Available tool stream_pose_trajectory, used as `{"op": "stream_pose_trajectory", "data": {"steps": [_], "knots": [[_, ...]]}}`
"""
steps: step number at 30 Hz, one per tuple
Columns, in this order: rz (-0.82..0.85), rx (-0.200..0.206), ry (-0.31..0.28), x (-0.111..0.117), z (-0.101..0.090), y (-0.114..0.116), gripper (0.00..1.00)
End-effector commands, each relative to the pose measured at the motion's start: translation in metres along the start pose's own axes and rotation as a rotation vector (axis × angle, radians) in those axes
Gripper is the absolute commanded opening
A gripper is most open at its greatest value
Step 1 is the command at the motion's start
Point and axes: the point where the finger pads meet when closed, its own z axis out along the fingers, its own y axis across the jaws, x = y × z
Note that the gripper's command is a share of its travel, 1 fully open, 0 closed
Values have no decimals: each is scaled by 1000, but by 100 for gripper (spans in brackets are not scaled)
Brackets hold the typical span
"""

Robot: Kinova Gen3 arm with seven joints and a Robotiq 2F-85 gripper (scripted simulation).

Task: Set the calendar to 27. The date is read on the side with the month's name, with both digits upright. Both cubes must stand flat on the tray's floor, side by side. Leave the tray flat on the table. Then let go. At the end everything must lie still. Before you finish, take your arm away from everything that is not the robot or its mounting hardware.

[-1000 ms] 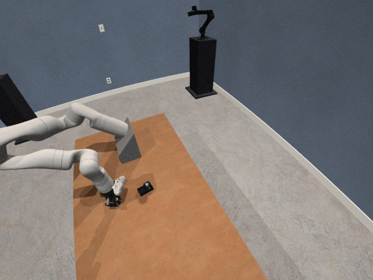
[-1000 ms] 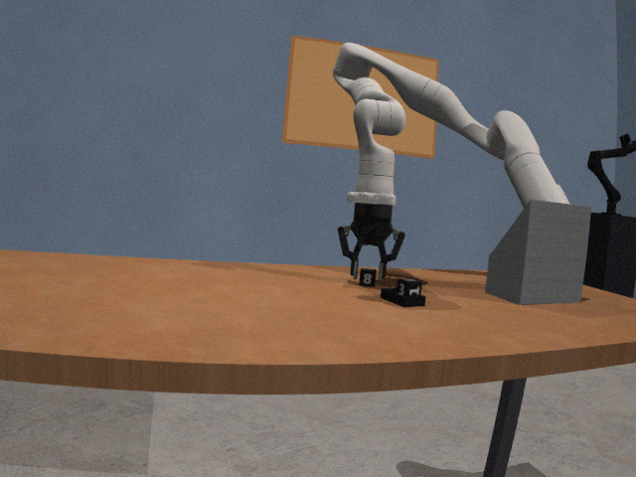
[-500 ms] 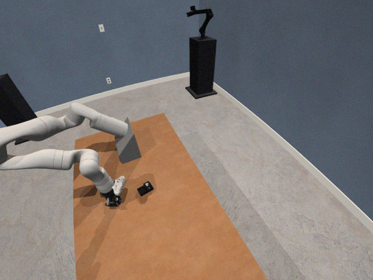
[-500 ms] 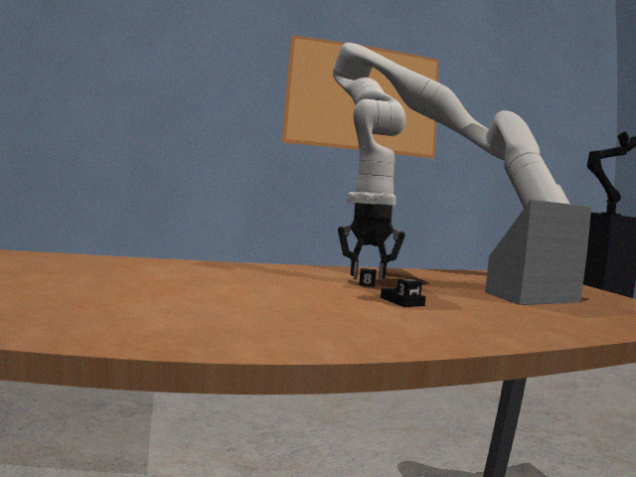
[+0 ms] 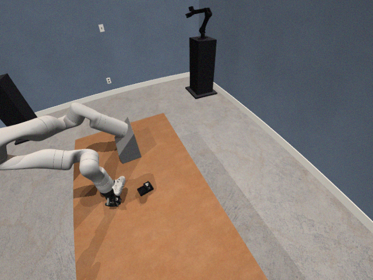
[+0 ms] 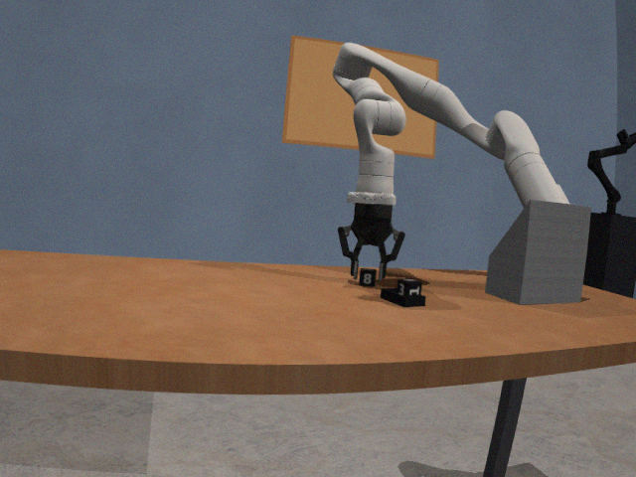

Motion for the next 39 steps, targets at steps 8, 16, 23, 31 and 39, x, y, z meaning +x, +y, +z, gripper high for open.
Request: {"op": "stream_pose_trajectory", "data": {"steps": [8, 16, 23, 31, 39], "knots": [[0, -1, 1, 0, -1, 0, 28], [0, -1, 1, 0, -1, 0, 28], [0, -1, 1, 0, -1, 0, 28], [0, -1, 1, 0, -1, 0, 28], [0, -1, 1, 0, -4, 0, 28]]}}
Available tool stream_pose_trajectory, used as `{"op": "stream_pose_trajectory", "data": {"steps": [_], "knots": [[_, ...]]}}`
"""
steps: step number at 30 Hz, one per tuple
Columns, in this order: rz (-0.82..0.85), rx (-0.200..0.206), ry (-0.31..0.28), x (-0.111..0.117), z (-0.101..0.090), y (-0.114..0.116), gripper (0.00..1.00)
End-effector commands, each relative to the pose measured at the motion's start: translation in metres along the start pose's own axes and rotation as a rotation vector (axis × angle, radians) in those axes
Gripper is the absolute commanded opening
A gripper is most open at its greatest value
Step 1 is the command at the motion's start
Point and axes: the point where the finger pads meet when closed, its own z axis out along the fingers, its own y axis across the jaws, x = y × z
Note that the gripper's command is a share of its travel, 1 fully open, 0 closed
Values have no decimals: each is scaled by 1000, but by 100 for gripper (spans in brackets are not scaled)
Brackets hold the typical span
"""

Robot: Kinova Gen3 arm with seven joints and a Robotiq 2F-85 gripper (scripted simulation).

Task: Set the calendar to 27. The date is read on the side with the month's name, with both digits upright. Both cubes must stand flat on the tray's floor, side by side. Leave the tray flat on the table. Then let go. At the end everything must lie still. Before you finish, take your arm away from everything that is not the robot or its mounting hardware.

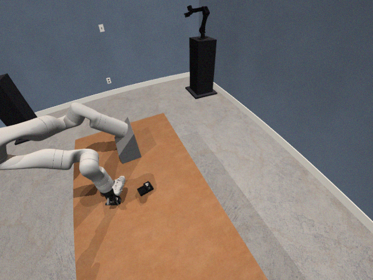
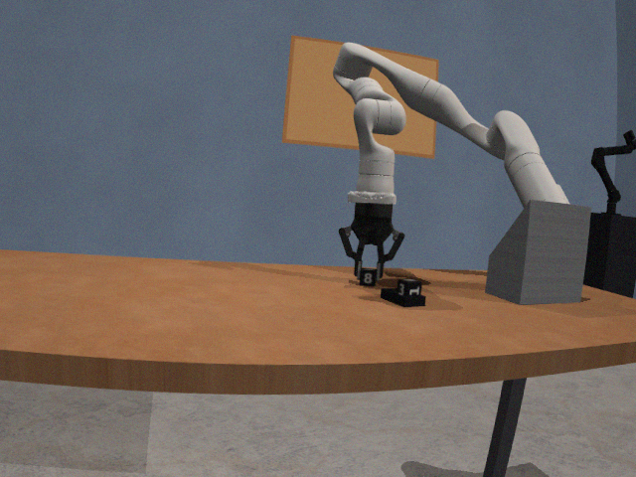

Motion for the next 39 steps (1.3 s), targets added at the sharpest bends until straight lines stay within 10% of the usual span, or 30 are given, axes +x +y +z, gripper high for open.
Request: {"op": "stream_pose_trajectory", "data": {"steps": [1, 21, 39], "knots": [[0, -4, 2, 1, -5, 1, 28], [0, -4, 2, 0, -95, 1, 28], [4, -4, 2, 1, -99, 1, 28]]}}
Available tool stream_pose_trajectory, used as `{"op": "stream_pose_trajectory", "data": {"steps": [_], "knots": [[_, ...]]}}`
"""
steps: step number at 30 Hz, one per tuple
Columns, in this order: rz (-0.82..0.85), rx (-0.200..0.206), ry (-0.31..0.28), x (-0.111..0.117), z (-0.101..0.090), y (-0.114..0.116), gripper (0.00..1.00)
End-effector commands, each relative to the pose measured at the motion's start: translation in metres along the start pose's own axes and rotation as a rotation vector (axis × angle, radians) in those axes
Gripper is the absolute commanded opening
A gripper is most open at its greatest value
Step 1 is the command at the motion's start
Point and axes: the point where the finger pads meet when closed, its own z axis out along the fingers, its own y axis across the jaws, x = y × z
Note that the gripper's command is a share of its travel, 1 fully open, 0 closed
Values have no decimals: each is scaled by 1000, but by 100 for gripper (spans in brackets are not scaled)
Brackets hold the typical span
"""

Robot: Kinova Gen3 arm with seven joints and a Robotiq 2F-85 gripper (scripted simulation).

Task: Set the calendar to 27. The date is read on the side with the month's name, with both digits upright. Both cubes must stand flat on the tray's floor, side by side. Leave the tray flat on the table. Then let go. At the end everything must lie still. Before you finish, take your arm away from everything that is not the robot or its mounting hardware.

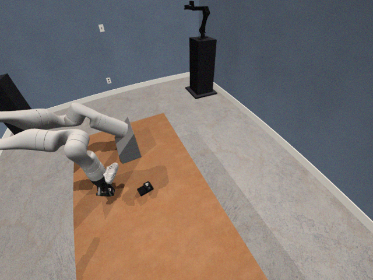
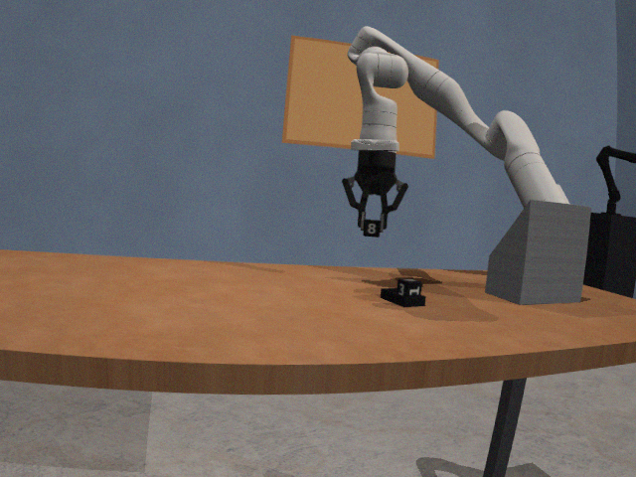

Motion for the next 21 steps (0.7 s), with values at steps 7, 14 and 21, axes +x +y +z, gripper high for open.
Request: {"op": "stream_pose_trajectory", "data": {"steps": [7, 14, 21], "knots": [[44, -1, 1, 3, -1, 0, 28], [179, 0, 2, 10, -1, -1, 28], [326, 1, 2, 17, -1, -2, 28]]}}
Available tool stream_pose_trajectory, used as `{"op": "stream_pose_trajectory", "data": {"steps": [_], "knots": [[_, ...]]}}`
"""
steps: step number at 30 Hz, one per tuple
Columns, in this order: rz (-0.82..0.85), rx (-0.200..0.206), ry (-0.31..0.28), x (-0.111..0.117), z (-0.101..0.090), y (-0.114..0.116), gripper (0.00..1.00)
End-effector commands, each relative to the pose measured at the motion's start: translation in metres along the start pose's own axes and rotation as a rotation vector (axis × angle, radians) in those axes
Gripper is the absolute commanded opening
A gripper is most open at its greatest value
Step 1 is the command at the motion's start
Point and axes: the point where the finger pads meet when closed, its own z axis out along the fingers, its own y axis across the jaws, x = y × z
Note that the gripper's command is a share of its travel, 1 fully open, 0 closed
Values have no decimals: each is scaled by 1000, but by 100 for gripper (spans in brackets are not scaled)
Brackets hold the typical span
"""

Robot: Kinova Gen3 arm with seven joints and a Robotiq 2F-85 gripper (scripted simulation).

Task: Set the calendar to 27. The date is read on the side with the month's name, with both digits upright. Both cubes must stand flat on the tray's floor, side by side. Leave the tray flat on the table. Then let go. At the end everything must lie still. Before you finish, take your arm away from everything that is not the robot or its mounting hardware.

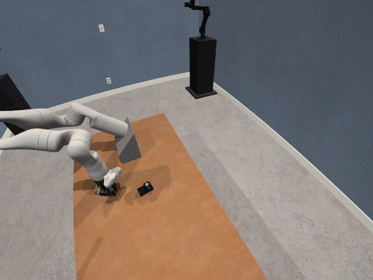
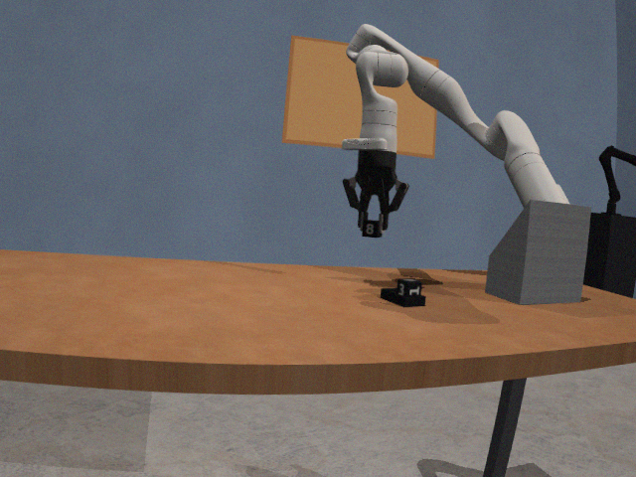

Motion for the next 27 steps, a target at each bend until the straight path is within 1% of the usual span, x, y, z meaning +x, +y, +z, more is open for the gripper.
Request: {"op": "stream_pose_trajectory", "data": {"steps": [1, 12, 14, 21, 27], "knots": [[57, -4, 3, 6, -1, -3, 28], [426, -4, 3, 22, -1, -10, 28], [426, -4, 3, 22, -1, -10, 28], [600, -5, 4, 30, -2, -14, 28], [676, -6, 4, 33, -2, -15, 28]]}}
